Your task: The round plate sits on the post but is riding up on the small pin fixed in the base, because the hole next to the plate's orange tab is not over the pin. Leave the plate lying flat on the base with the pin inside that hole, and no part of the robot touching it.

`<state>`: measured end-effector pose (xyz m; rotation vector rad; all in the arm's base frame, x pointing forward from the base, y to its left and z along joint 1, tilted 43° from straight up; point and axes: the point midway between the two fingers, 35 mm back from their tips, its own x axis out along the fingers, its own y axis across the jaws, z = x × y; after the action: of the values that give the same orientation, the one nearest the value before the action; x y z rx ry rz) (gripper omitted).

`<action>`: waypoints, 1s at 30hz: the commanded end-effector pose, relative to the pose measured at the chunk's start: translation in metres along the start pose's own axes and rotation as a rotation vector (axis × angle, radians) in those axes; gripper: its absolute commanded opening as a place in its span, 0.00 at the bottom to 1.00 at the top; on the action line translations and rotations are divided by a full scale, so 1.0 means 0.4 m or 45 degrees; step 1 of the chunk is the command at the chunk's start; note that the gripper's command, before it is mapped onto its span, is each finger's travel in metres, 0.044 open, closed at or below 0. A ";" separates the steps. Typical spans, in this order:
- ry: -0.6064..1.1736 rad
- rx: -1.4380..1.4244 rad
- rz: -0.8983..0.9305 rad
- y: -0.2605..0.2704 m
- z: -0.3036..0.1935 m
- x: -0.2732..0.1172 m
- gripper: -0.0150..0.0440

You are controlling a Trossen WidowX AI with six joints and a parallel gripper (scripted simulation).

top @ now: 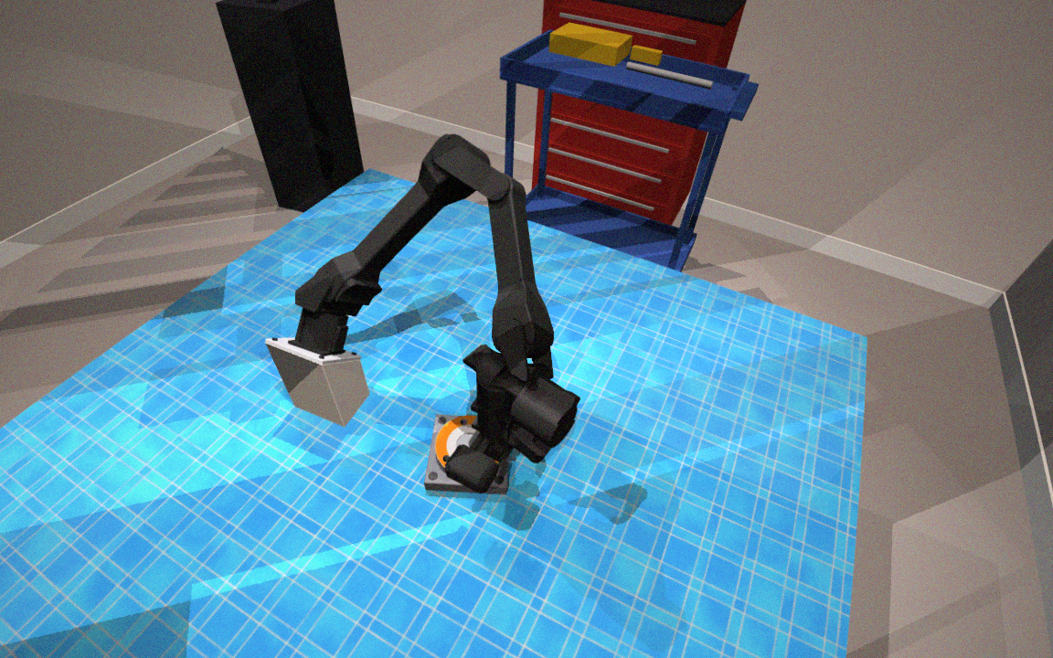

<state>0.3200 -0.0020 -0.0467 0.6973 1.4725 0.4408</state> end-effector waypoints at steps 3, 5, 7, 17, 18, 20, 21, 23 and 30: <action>0.006 -0.001 0.012 0.024 -0.002 0.004 0.25; 0.006 -0.001 0.012 0.029 -0.002 0.004 0.25; 0.006 -0.001 0.012 0.033 -0.003 0.003 0.25; 0.006 -0.001 0.012 0.056 -0.010 0.003 0.25; 0.006 -0.001 0.013 0.058 -0.011 0.003 0.25; 0.006 -0.001 0.013 0.062 -0.013 0.003 0.25; 0.007 -0.001 0.013 0.064 -0.015 0.003 0.25; 0.007 -0.001 0.013 0.069 -0.017 0.002 0.25; 0.007 -0.001 0.013 0.085 -0.029 0.001 0.25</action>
<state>0.3179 0.0189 -0.0257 0.6957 1.4643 0.4449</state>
